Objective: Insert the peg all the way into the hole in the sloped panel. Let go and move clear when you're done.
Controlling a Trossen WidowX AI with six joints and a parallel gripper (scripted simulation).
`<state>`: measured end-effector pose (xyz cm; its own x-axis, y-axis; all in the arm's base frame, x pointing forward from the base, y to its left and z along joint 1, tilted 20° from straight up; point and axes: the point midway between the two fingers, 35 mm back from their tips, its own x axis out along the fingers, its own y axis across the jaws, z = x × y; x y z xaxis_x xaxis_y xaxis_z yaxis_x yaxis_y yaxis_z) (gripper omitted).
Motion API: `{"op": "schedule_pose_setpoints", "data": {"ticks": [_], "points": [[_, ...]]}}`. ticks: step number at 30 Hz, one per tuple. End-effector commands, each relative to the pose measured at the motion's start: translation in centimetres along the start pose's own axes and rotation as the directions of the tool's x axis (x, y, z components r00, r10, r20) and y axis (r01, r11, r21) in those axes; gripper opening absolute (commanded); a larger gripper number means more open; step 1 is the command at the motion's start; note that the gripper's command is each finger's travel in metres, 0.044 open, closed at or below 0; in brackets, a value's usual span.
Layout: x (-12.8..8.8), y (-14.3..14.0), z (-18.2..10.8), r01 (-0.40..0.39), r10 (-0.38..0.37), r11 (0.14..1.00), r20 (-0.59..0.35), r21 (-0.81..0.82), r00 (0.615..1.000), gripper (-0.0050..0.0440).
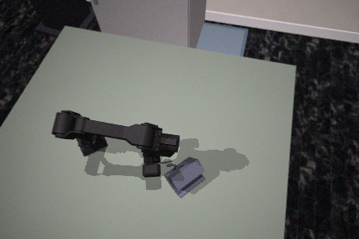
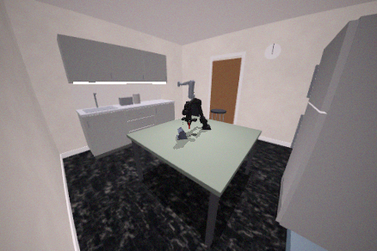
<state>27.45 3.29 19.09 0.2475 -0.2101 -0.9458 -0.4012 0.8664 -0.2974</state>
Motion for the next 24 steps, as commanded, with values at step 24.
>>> {"op": "schedule_pose_setpoints", "data": {"ticks": [24], "points": [[-0.6,2.2,1.2,0.021,-0.006,0.668,0.023,-0.744,1.000,0.0000]]}}
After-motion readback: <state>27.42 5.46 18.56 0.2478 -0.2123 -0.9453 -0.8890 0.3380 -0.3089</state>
